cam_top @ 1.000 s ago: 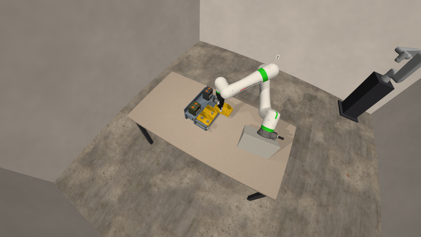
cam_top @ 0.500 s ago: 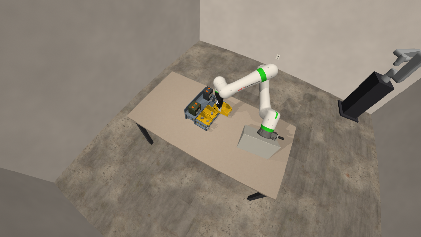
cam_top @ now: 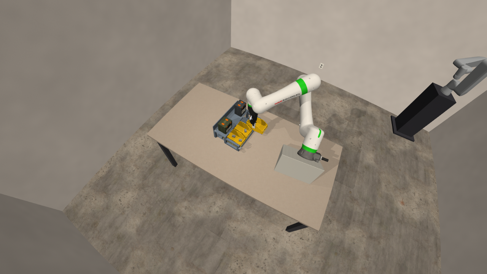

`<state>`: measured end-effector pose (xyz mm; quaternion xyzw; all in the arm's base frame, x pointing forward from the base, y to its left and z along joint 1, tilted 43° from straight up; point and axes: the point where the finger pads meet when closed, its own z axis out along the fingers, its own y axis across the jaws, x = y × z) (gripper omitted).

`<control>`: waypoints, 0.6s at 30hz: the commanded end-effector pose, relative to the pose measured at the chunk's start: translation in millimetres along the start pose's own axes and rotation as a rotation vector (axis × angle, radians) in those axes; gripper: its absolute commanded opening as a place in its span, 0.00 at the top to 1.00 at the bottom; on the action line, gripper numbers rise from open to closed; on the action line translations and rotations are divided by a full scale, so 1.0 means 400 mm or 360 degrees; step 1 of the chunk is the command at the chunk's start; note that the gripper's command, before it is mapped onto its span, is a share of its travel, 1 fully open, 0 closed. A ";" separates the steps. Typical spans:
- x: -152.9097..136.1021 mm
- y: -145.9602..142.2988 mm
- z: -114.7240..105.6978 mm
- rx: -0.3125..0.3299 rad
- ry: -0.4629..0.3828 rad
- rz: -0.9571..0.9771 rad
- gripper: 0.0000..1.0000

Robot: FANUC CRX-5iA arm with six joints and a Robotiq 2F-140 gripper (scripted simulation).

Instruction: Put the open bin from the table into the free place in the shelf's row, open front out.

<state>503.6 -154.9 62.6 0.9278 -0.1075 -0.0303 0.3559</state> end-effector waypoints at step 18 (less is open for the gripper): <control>0.008 0.000 -0.002 0.0000 0.0001 0.0000 1.00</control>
